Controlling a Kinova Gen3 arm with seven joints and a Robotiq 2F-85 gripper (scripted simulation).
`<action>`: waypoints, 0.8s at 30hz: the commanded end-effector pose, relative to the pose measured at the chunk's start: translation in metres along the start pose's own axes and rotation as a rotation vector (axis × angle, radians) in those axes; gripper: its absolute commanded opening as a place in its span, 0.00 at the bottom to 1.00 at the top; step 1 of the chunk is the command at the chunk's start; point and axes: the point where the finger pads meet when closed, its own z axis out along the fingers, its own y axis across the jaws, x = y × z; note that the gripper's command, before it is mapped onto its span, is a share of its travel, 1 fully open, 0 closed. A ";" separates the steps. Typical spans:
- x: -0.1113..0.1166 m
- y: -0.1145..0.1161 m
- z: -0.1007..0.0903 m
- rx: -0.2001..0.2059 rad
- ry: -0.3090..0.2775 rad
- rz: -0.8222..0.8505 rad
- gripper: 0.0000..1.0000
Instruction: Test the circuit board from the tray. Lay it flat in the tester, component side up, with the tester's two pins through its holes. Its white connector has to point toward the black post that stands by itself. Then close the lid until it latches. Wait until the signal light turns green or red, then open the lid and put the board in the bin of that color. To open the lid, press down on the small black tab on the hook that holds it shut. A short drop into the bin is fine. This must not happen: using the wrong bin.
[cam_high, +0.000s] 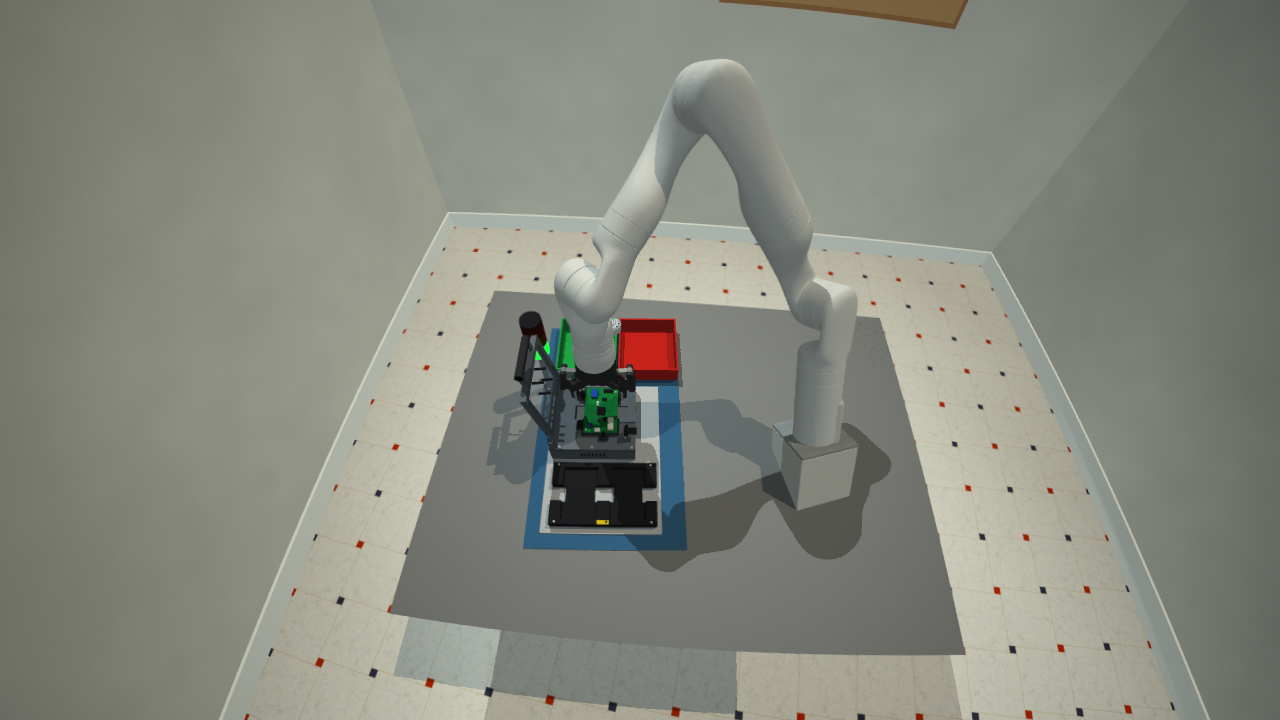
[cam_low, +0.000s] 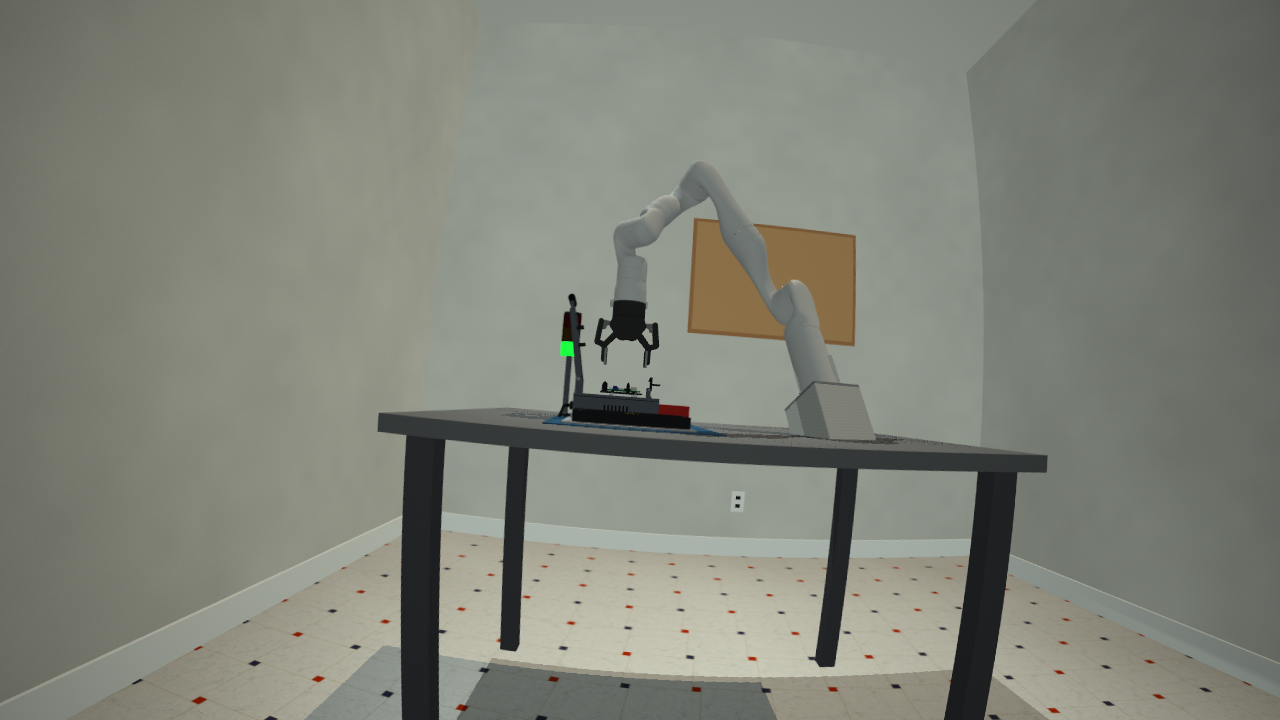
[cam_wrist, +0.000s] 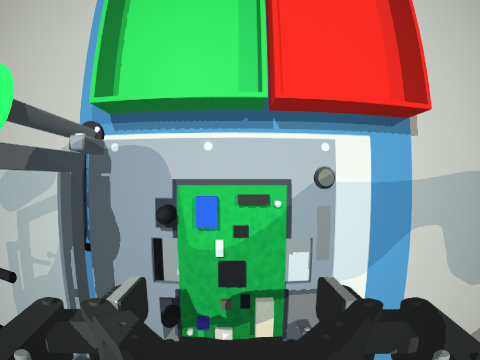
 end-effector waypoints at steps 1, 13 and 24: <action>0.000 0.000 0.000 0.001 0.000 0.000 1.00; 0.000 0.000 0.000 0.001 0.000 0.000 1.00; 0.000 0.000 0.006 0.001 0.000 0.000 1.00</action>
